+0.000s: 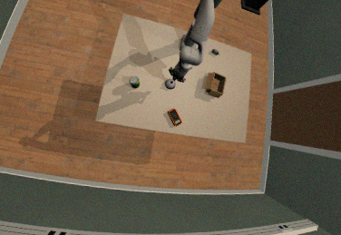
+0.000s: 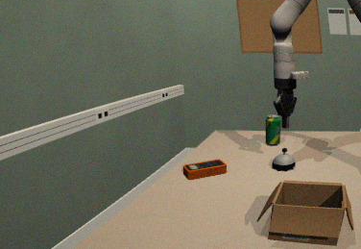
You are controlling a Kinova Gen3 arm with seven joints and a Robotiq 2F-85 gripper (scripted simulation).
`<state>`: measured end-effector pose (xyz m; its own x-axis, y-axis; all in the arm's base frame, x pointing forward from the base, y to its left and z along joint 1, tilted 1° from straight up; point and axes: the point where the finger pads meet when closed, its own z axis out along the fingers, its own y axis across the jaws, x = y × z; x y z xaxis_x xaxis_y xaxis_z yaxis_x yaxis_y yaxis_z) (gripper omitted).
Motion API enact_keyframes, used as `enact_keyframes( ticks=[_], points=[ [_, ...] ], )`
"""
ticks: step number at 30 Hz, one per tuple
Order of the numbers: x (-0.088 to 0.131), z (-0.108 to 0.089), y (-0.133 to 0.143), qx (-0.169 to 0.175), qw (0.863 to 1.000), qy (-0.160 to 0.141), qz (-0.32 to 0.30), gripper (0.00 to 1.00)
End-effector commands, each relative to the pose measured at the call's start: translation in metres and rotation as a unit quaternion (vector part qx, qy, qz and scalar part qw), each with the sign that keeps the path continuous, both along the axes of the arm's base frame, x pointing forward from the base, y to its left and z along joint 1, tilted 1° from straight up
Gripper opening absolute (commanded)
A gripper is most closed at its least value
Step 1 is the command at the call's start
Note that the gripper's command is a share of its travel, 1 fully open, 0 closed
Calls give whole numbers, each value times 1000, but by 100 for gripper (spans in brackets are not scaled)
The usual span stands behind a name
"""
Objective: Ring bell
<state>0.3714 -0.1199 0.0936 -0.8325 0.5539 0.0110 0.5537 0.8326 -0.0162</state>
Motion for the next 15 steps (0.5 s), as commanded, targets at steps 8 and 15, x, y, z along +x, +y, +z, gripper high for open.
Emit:
enact_keyframes(
  ticks=[8,15],
  points=[
    [0,-7,-1,-1,1000,-1,6,10],
    [0,-17,-1,0,1000,-1,6,10]
  ],
)
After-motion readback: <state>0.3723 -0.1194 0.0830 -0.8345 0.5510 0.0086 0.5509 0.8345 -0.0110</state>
